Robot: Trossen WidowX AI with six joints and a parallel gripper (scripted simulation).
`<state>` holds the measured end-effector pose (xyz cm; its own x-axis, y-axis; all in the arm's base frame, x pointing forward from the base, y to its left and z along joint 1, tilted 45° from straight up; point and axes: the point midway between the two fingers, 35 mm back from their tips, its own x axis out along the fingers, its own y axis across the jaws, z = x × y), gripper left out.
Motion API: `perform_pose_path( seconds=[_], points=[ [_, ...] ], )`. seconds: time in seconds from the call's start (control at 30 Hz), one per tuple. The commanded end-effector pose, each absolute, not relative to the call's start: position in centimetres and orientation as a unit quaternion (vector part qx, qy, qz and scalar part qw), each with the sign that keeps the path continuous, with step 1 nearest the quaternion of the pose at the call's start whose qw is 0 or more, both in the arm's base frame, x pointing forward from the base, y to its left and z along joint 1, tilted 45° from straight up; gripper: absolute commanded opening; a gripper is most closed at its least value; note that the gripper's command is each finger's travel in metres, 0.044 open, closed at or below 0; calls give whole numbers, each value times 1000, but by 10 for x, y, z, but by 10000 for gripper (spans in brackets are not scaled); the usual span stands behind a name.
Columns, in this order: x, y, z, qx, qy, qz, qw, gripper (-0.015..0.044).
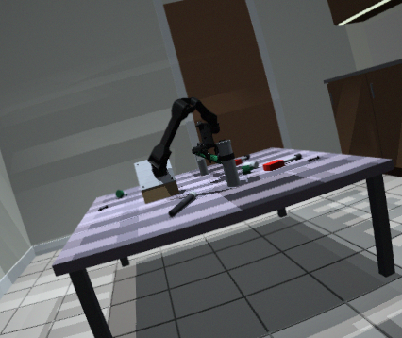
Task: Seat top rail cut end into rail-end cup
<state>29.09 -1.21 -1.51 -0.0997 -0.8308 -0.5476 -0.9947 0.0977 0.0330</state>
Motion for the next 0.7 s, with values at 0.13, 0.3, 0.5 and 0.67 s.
perform_pose_path(
  seconds=[0.13,0.3,0.5,0.67],
  points=[
    [293,-6,-3,-650,712,189,187,0],
    [292,-7,-6,-647,712,192,191,0],
    [292,-7,-6,-647,712,192,191,0],
    [293,-6,-4,-647,712,193,191,0]
  ],
)
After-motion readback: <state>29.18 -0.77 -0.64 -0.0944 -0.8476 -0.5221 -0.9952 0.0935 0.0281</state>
